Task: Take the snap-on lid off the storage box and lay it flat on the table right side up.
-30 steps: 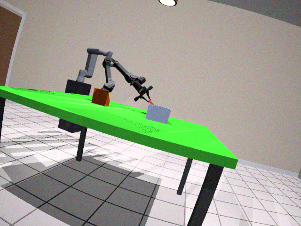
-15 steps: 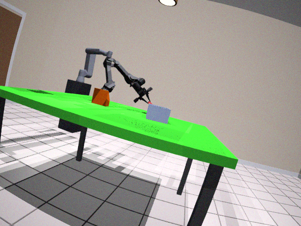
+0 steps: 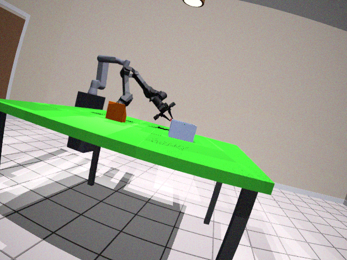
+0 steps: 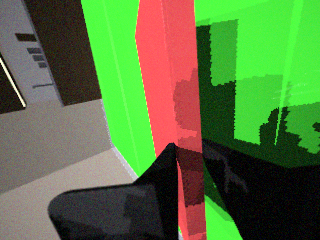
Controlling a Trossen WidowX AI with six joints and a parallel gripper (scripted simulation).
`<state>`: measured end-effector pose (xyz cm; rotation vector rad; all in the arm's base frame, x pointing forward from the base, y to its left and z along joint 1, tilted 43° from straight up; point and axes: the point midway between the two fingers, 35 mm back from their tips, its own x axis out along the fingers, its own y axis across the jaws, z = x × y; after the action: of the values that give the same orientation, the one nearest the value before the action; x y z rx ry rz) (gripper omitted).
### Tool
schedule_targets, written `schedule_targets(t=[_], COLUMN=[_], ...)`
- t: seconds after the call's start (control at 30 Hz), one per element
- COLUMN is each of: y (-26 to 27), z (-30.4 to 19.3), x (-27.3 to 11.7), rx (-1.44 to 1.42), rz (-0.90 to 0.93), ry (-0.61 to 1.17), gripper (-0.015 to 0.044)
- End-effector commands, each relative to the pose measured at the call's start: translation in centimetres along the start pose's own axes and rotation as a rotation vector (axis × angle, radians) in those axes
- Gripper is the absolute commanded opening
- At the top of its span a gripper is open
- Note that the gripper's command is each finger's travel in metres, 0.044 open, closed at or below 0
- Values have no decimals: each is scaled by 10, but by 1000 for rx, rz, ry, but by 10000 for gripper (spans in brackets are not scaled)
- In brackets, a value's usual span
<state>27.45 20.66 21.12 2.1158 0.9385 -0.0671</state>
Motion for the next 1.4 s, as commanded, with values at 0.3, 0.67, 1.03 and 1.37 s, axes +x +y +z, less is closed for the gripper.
schedule_targets(t=[0.3, 0.67, 1.03, 1.37], y=[-20, -9, -17, -30], z=[7, -1, 2, 2], x=[10, 8, 1, -14], rx=[7, 7, 7, 8], rz=[-34, -33, -34, -35], ry=[-15, -15, -15, -15], gripper=[0, 157, 406, 440])
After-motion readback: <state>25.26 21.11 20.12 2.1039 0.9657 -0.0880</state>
